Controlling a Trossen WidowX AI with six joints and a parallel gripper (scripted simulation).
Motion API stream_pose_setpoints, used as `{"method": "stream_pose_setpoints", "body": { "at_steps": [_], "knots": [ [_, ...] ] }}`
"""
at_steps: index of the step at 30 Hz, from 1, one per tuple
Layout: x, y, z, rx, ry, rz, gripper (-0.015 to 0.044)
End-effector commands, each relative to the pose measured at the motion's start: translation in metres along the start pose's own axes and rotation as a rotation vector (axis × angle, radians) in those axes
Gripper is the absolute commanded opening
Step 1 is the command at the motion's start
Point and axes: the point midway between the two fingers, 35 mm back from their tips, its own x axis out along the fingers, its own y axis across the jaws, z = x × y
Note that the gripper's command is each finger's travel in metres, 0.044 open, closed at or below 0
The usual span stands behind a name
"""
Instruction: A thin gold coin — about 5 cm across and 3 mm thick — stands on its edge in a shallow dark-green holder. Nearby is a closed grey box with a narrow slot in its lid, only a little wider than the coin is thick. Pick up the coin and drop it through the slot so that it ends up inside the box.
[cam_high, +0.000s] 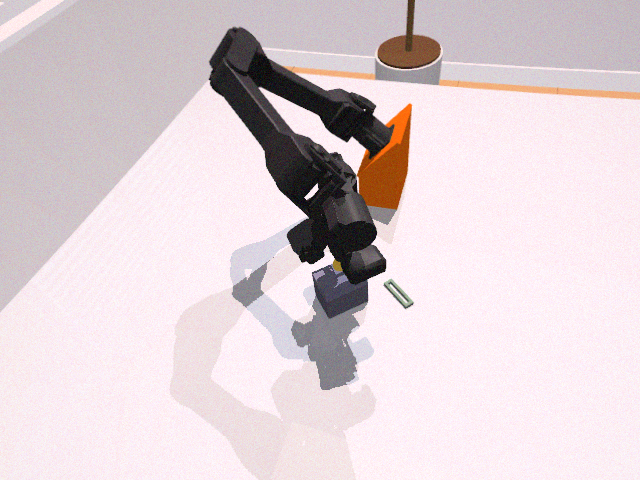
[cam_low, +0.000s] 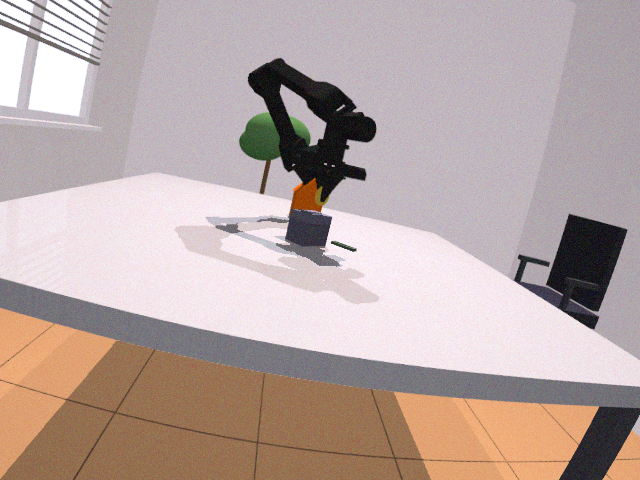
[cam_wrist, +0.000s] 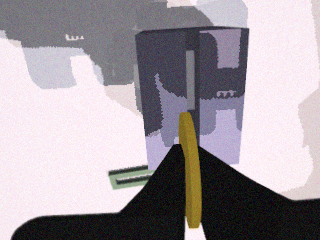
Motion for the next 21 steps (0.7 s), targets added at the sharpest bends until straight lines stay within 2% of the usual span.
{"method": "stream_pose_setpoints", "body": {
  "at_steps": [1,21],
  "knots": [
    [0.0004,-0.0066,0.0078,-0.006,-0.007,-0.005,0.0],
    [0.0004,-0.0075,0.0098,-0.002,-0.002,-0.003,0.0]
  ]
}}
